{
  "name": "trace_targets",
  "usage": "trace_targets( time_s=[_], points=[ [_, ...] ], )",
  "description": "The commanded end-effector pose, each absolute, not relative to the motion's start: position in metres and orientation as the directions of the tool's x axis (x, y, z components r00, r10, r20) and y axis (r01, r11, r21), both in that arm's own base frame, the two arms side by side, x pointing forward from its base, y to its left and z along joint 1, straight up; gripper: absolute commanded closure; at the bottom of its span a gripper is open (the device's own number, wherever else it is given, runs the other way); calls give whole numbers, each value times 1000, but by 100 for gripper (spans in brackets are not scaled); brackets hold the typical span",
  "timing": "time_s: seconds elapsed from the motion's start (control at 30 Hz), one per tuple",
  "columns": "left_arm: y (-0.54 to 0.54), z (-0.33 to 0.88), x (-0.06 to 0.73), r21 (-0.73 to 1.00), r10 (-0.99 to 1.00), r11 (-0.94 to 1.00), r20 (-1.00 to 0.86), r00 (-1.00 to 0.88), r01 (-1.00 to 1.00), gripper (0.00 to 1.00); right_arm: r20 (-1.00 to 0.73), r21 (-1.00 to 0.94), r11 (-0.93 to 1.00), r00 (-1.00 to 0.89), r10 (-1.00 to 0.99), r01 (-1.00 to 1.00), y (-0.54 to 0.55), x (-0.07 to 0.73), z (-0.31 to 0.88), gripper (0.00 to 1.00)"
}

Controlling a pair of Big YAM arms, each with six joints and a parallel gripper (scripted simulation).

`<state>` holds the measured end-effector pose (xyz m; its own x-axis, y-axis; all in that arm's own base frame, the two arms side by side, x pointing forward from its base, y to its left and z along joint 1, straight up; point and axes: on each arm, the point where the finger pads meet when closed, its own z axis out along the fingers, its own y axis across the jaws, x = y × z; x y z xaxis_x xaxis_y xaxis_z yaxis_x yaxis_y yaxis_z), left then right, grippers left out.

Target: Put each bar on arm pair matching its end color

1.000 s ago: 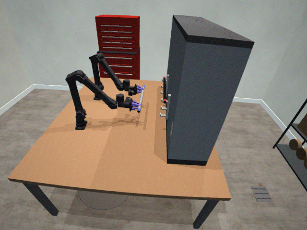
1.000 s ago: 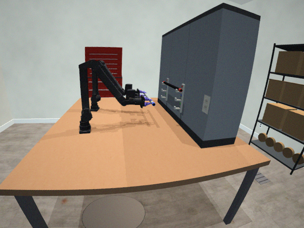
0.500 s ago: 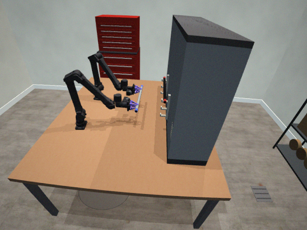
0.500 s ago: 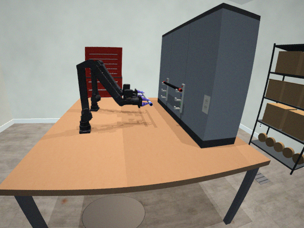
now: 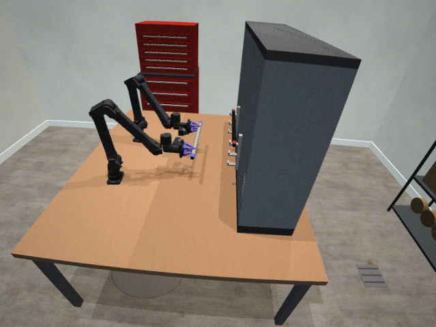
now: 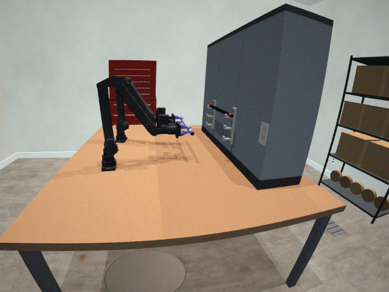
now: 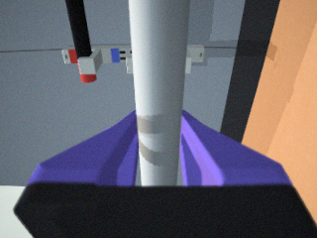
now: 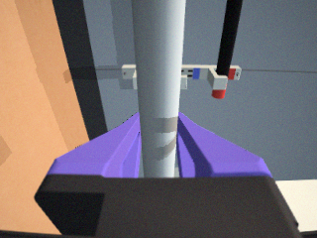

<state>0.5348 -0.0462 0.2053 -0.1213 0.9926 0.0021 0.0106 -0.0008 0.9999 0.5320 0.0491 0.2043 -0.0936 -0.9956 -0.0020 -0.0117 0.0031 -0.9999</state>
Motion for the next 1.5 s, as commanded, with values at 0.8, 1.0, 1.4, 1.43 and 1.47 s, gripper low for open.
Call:
trace_targets(
  time_s=[0.8, 1.0, 1.4, 1.43, 1.47],
  points=[
    [-40, 226, 531, 998, 990, 8, -16, -143, -58, 100, -17, -999, 11, -117, -993, 46, 41, 523, 221, 100],
    [-40, 226, 531, 998, 990, 8, -16, -143, -58, 100, -17, -999, 11, -117, -993, 46, 41, 522, 221, 100],
    [-40, 224, 530, 998, 990, 8, -16, -143, -58, 100, -17, -999, 11, -117, -993, 46, 41, 521, 220, 100],
    [-40, 224, 530, 998, 990, 8, -16, -143, -58, 100, -17, -999, 11, -117, -993, 46, 41, 521, 220, 100],
    [-40, 224, 530, 998, 990, 8, -16, -143, -58, 100, -17, -999, 11, -117, -993, 46, 41, 521, 220, 100]
  ],
)
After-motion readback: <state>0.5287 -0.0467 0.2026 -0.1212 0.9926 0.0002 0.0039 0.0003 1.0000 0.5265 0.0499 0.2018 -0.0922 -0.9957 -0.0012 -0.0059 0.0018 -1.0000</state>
